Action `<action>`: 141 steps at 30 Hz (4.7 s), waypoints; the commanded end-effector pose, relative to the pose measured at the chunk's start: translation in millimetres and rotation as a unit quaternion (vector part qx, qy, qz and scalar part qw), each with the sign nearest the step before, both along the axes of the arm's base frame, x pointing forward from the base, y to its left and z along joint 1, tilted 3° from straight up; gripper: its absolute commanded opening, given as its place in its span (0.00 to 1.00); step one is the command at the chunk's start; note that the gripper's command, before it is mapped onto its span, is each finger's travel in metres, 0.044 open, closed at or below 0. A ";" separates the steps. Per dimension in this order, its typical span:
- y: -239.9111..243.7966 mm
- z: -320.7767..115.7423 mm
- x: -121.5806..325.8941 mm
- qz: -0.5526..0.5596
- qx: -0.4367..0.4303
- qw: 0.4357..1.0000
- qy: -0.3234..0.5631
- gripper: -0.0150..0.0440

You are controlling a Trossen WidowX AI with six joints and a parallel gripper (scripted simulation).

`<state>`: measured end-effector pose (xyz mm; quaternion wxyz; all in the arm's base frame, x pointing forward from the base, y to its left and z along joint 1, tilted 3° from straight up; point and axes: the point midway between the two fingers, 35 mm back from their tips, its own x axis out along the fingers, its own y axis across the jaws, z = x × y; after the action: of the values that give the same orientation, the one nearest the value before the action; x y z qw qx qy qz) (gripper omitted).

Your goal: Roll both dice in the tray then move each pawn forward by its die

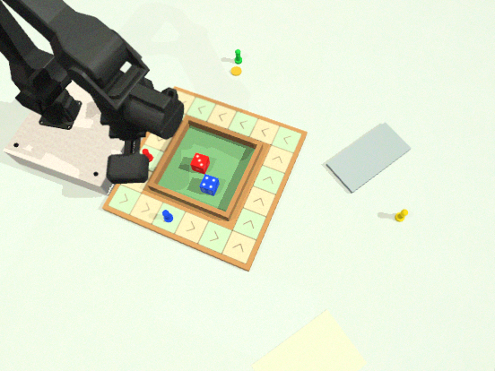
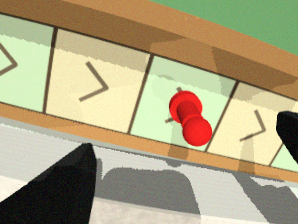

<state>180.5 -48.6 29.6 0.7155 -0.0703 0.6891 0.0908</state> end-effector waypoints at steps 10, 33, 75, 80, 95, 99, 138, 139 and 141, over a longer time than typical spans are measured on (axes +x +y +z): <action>-53.9 46.3 36.3 0.016 -0.005 1.000 -0.008 0.73; -111.3 24.1 71.5 0.052 -0.009 0.999 -0.015 0.59; -111.5 -2.9 74.4 0.052 -0.009 0.999 -0.015 0.25; -115.4 26.6 76.6 0.052 -0.010 0.998 -0.015 0.25; -115.3 114.7 66.2 0.052 -0.010 0.999 -0.015 0.25; -115.5 114.7 69.7 0.054 -0.011 0.998 -0.015 0.25; -93.1 20.0 213.6 0.052 -0.009 0.998 -0.022 0.25; -93.0 17.3 213.7 0.052 -0.009 0.998 -0.022 0.25; -93.0 16.4 213.7 0.052 -0.009 0.998 -0.022 0.25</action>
<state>394.8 -142.7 53.8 0.7251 -0.1188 0.6676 0.1204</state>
